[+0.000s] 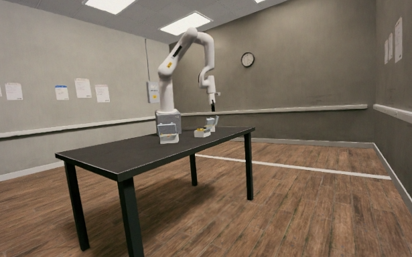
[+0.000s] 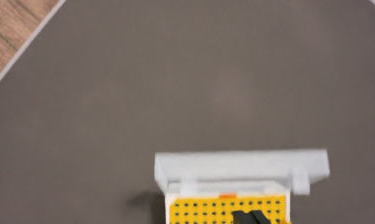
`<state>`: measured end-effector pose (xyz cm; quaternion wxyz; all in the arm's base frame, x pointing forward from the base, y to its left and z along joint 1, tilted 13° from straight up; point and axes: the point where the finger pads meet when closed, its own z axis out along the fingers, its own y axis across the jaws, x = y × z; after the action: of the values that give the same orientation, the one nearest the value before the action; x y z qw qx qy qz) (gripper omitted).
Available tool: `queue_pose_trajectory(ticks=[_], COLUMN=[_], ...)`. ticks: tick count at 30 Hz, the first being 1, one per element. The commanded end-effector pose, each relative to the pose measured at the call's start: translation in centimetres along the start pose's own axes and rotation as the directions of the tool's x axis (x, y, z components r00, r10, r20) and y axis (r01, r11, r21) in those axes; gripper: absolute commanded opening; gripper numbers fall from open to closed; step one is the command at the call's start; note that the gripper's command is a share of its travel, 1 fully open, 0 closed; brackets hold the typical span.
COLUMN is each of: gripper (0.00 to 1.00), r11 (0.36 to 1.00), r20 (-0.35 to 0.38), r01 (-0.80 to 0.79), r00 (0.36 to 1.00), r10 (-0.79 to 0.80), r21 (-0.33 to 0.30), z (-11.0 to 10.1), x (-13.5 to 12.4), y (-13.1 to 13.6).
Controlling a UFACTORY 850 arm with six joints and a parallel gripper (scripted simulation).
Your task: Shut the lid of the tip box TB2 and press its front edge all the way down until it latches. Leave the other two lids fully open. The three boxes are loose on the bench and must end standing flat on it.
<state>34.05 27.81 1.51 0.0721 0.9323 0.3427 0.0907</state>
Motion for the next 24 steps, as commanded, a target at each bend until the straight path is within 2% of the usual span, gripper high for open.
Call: queue_pose_trajectory(ticks=[1,4,15,24], gripper=[0.00,0.00,0.00,0.00], r11=[1.000,1.000,1.000,1.000], r20=[0.055,0.055,0.055,0.055], r01=[0.006,0.006,0.006,0.006], r00=[0.998,0.998,0.998,0.998], r10=[-0.005,-0.005,-0.005,-0.005], r21=[-0.022,-0.022,-0.022,-0.022], z=[0.0,0.0,0.0,0.0], x=[2.4,2.9,8.4,8.6], y=[0.2,0.2,0.6,0.6])
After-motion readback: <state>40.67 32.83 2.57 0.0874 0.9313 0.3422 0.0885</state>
